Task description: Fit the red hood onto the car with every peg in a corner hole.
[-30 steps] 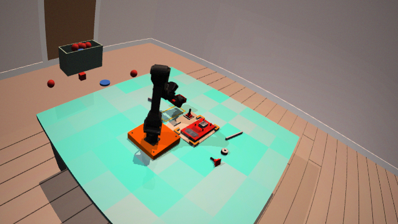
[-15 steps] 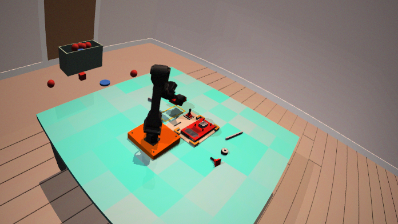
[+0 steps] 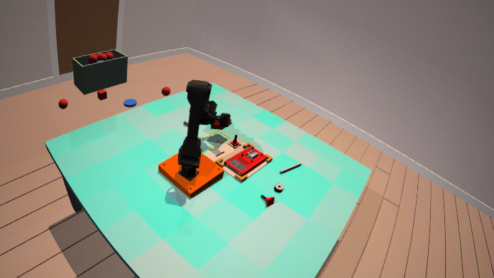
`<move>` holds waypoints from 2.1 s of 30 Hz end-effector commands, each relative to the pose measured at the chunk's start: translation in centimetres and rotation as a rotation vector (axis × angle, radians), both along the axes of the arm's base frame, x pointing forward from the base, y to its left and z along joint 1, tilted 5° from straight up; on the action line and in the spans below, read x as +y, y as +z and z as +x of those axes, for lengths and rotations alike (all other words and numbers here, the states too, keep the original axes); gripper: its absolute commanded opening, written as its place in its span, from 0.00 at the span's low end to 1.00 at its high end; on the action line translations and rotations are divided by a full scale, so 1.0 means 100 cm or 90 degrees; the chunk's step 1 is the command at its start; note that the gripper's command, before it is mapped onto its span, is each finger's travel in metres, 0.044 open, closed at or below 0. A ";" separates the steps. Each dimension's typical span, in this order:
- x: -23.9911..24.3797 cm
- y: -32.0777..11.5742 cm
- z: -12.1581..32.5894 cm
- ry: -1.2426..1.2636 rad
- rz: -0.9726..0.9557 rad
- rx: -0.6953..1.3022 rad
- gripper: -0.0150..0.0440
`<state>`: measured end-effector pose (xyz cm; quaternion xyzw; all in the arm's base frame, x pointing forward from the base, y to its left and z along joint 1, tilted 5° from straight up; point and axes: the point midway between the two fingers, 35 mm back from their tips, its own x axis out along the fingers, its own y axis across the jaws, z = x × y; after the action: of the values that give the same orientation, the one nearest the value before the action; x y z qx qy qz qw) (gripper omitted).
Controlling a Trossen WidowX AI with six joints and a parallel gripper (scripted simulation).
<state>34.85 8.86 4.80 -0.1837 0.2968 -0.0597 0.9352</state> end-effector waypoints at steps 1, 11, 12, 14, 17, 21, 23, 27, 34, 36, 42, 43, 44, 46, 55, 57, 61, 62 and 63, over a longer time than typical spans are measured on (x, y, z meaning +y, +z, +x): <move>0.000 0.000 0.000 0.029 -0.043 0.011 0.25; 0.000 -0.001 0.000 0.095 -0.143 0.039 0.25; 0.000 -0.001 0.000 0.101 -0.154 0.041 0.25; 0.000 -0.001 0.000 0.115 -0.174 0.047 0.25; 0.000 -0.001 0.000 0.134 -0.204 0.055 0.25; 0.000 -0.001 0.000 0.161 -0.244 0.066 0.25; 0.000 -0.001 0.000 0.174 -0.264 0.071 0.25; 0.000 -0.001 0.000 0.200 -0.305 0.082 0.25; 0.000 -0.001 0.000 0.246 -0.375 0.101 0.25; 0.000 -0.001 0.000 0.259 -0.395 0.106 0.25; 0.000 -0.001 0.000 0.294 -0.448 0.121 0.25; 0.000 -0.001 0.000 0.304 -0.464 0.125 0.25; 0.000 -0.001 -0.001 0.314 -0.480 0.129 0.25; 0.000 -0.002 -0.001 0.335 -0.511 0.138 0.25; 0.000 -0.005 -0.002 0.427 -0.652 0.176 0.25; 0.000 -0.007 -0.002 0.447 -0.683 0.184 0.25; 0.001 -0.009 -0.003 0.488 -0.746 0.201 0.25; 0.001 -0.010 -0.003 0.498 -0.761 0.205 0.25; 0.001 -0.011 -0.004 0.508 -0.777 0.210 0.25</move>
<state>34.72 9.05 4.28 -0.7415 0.2614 0.1450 0.6007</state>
